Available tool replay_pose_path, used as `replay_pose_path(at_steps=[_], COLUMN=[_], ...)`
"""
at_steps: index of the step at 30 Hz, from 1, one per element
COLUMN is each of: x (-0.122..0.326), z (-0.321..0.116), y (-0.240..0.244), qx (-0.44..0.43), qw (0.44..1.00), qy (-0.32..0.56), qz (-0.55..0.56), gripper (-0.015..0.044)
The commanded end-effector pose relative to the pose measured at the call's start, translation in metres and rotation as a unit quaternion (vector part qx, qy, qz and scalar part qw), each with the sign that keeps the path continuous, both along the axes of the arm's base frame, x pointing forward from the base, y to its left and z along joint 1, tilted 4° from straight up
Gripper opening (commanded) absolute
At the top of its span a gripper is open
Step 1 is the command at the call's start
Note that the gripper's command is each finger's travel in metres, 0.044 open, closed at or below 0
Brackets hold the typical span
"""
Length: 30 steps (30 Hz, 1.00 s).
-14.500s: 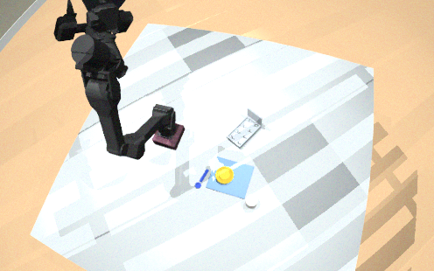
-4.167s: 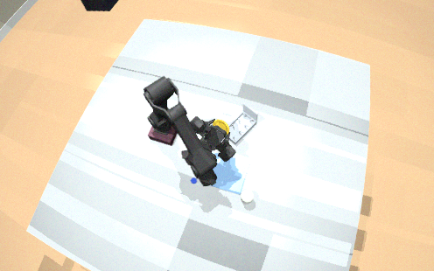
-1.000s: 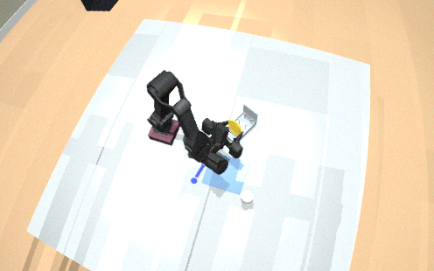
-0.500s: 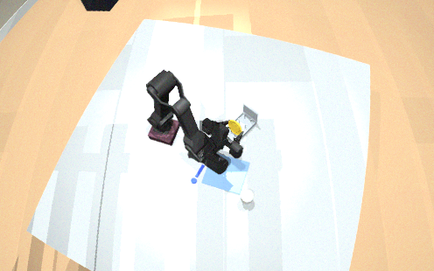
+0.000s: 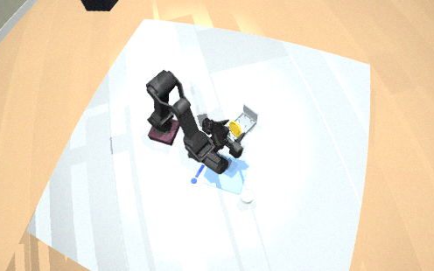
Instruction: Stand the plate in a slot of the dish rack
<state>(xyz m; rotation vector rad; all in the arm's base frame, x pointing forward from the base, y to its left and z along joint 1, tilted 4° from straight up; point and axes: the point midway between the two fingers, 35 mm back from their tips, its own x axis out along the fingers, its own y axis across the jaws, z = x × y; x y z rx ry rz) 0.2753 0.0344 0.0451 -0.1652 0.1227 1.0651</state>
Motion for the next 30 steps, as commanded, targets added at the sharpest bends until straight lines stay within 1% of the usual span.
replay_pose_path(at_steps=[1, 3, 9, 11, 20, 30], x=[0.000, 0.003, -0.003, -0.005, -0.004, 0.002], z=[0.002, 0.016, 0.096, 0.113, 0.117, 0.122], y=[0.000, -0.003, -0.005, -0.005, -0.006, -0.026], qx=[0.000, 0.002, 0.013, 0.015, 0.015, -0.044], qw=[1.000, 1.000, 1.000, 1.000, 1.000, 0.989], qy=[0.000, 0.000, -0.001, -0.002, 0.000, 0.132], qz=[0.000, 0.001, 0.004, 0.005, 0.004, -0.051], gripper=[0.0400, 0.0400, 0.0400, 0.0400, 0.0400, 0.0400])
